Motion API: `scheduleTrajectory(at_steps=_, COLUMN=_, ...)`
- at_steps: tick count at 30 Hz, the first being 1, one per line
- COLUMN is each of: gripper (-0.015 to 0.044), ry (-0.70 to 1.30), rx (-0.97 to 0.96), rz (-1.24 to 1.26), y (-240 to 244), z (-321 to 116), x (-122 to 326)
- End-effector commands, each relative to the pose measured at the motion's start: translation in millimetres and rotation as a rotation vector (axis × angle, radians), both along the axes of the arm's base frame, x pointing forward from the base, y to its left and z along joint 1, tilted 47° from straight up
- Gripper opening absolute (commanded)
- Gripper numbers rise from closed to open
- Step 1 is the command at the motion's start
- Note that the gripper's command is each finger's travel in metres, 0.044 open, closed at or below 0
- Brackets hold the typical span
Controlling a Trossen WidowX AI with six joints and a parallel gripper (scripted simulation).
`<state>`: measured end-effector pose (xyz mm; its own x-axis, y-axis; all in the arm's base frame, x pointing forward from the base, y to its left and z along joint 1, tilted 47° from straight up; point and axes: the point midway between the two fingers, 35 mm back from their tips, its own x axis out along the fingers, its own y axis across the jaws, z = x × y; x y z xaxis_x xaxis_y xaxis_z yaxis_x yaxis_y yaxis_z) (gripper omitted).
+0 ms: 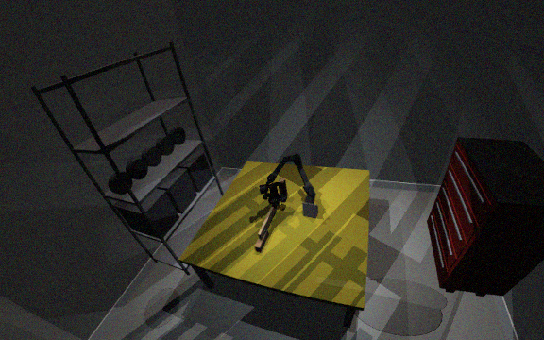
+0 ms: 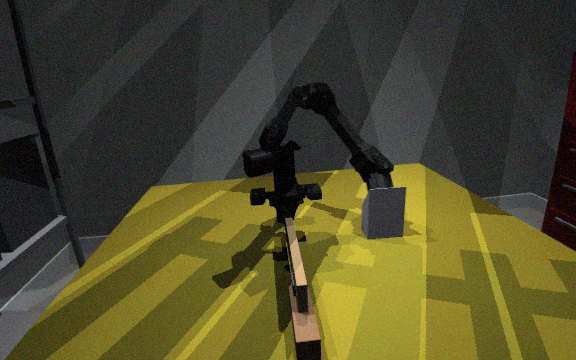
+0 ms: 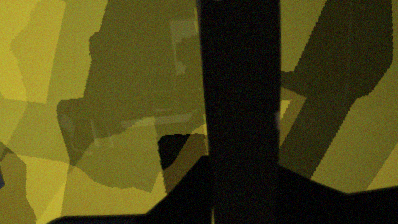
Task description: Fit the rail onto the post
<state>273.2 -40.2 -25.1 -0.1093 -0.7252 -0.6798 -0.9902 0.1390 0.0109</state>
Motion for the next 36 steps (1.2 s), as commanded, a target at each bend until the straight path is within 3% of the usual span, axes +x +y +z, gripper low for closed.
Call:
scheduleTrajectory(at_steps=1, gripper=0.0000, ry=0.000, rx=0.003, rz=0.003, y=0.0, z=1.5, x=0.2)
scheduleTrajectory(at_steps=36, gripper=0.0000, ry=0.000, rx=0.003, rz=0.003, y=-7.3, z=9.3, x=-0.6)
